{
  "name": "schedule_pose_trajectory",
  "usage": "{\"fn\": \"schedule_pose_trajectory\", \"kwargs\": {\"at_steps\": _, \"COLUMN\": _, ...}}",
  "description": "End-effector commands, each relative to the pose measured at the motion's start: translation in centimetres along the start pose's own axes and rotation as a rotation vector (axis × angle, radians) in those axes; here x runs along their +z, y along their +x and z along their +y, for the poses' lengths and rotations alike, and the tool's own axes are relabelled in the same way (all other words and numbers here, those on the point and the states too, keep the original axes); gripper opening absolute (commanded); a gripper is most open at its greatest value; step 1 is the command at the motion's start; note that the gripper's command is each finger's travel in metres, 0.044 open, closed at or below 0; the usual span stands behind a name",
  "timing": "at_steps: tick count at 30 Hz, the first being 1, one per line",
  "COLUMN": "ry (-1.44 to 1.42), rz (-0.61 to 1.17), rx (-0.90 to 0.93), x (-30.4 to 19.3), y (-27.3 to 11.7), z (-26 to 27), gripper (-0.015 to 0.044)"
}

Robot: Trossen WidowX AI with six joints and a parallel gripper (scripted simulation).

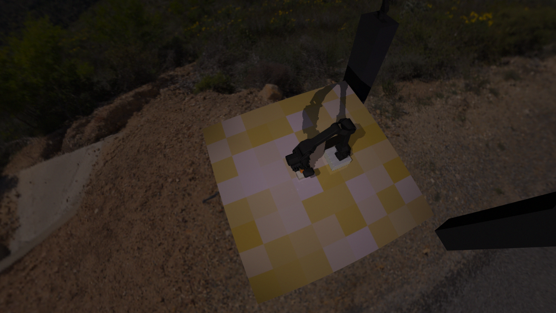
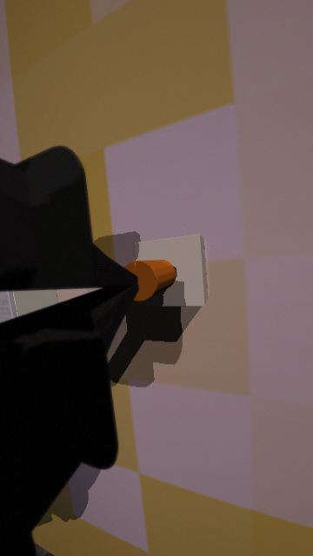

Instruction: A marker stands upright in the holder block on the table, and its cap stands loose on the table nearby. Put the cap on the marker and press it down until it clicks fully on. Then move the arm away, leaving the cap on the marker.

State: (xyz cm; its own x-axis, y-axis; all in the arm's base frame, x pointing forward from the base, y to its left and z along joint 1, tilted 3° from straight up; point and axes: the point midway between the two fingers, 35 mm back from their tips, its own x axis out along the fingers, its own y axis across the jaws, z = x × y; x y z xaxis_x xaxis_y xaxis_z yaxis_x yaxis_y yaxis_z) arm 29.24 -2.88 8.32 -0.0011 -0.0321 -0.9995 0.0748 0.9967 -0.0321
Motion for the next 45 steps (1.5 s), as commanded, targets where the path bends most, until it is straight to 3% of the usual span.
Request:
{"fn": "schedule_pose_trajectory", "kwargs": {"at_steps": 1, "ry": 0.005, "rz": 0.009, "rx": -0.001, "x": -0.2, "y": 0.7, "z": 0.0, "gripper": 0.0000}}
{"fn": "schedule_pose_trajectory", "kwargs": {"at_steps": 21, "ry": 0.002, "rz": -0.005, "rx": 0.000, "x": 0.1, "y": 1.6, "z": 0.0, "gripper": 0.0000}}
{"fn": "schedule_pose_trajectory", "kwargs": {"at_steps": 28, "ry": 0.003, "rz": -0.004, "rx": 0.000, "x": 0.3, "y": -6.3, "z": 0.0, "gripper": 0.0000}}
{"fn": "schedule_pose_trajectory", "kwargs": {"at_steps": 32, "ry": 0.003, "rz": -0.004, "rx": 0.000, "x": 0.2, "y": -7.1, "z": 0.0, "gripper": 0.0000}}
{"fn": "schedule_pose_trajectory", "kwargs": {"at_steps": 45, "ry": 0.003, "rz": -0.004, "rx": 0.000, "x": 0.2, "y": -7.1, "z": 0.0, "gripper": 0.0341}}
